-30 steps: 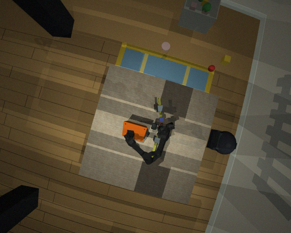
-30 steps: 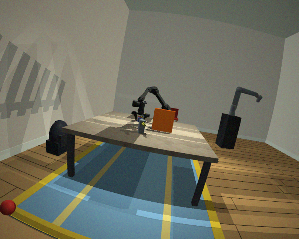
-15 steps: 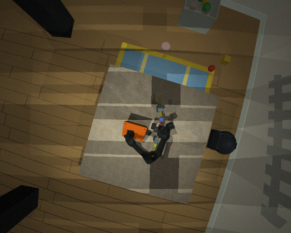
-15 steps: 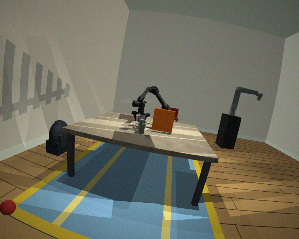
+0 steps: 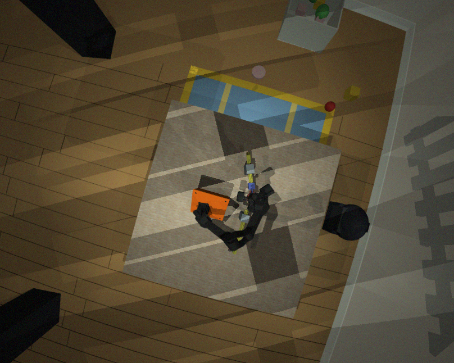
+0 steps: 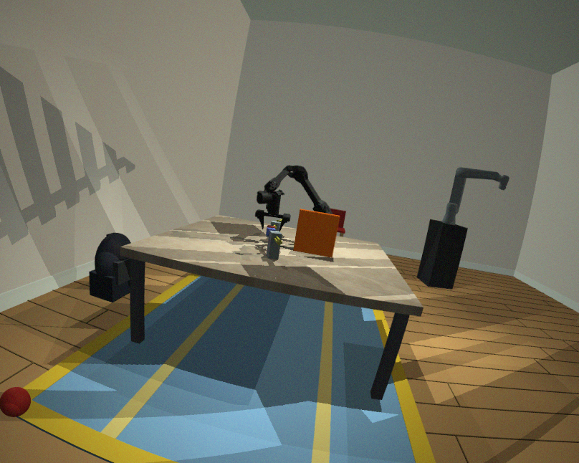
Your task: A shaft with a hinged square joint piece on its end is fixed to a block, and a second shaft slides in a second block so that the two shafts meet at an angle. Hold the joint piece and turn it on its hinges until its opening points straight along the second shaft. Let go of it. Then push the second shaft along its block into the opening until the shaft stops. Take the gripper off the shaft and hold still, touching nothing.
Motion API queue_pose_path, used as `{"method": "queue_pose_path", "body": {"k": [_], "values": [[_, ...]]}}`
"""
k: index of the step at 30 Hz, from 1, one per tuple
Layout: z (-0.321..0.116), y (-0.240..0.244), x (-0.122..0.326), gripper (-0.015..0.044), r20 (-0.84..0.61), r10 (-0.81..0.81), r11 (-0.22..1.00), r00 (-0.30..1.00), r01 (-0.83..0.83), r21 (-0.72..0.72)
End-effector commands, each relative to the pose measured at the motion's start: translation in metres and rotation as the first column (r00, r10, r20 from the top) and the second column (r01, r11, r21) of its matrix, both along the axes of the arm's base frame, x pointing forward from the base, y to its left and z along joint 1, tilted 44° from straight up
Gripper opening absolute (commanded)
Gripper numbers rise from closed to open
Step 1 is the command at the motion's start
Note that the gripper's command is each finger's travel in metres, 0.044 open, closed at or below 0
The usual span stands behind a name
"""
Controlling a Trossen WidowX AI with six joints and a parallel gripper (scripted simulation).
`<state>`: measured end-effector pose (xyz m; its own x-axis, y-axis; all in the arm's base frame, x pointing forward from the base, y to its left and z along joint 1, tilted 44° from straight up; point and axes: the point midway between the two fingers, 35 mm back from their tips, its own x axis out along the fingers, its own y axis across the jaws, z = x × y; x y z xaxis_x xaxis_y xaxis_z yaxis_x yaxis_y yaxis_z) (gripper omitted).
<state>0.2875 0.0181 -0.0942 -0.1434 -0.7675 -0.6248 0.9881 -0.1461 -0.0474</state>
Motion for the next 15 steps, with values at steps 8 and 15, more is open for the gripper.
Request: {"method": "queue_pose_path", "body": {"k": [8, 15], "values": [[0.021, 0.022, 0.010, 0.0440, -0.232, 0.226, 0.973, 0.946, -0.205, 0.109], [0.036, 0.037, 0.014, 0.0440, -0.368, 0.385, 0.922, 0.847, -0.329, 0.206]]}}
